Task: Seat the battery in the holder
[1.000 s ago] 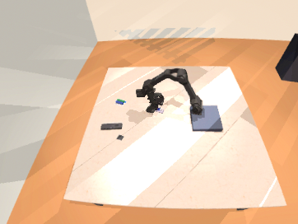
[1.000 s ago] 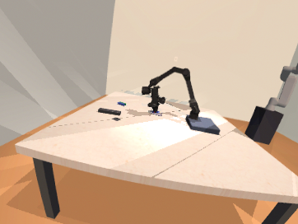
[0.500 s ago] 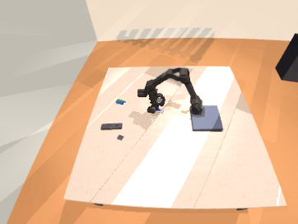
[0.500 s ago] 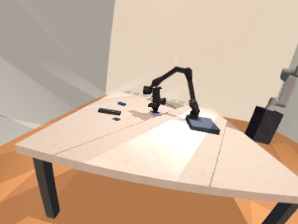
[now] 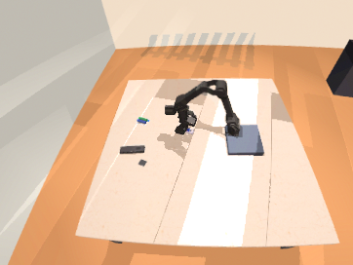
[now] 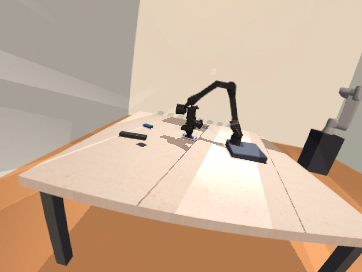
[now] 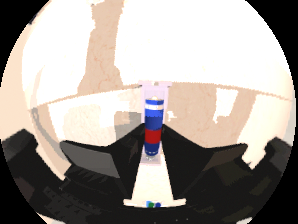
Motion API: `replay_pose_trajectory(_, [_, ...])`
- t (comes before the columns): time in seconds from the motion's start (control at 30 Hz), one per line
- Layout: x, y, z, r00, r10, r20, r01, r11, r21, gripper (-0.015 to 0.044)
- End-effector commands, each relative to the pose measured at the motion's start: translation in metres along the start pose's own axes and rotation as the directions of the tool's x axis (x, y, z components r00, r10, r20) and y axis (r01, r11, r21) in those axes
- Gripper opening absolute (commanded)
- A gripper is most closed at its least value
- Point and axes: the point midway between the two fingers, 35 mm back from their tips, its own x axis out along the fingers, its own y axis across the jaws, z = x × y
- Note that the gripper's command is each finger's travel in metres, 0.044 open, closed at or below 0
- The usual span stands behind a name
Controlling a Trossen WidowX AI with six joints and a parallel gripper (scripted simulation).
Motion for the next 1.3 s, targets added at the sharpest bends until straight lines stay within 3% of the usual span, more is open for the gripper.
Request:
replay_pose_trajectory(0.0, [0.0, 0.001, -0.003, 1.0, 0.003, -0.029, -0.003, 1.0, 0.006, 0.0059])
replay_pose_trajectory(1.17, [0.002, 0.001, 0.012, 0.999, -0.002, -0.032, 0.002, 1.0, 0.006, 0.0059])
replay_pose_trajectory(1.27, [0.002, 0.001, 0.012, 0.999, -0.002, -0.032, 0.002, 1.0, 0.006, 0.0138])
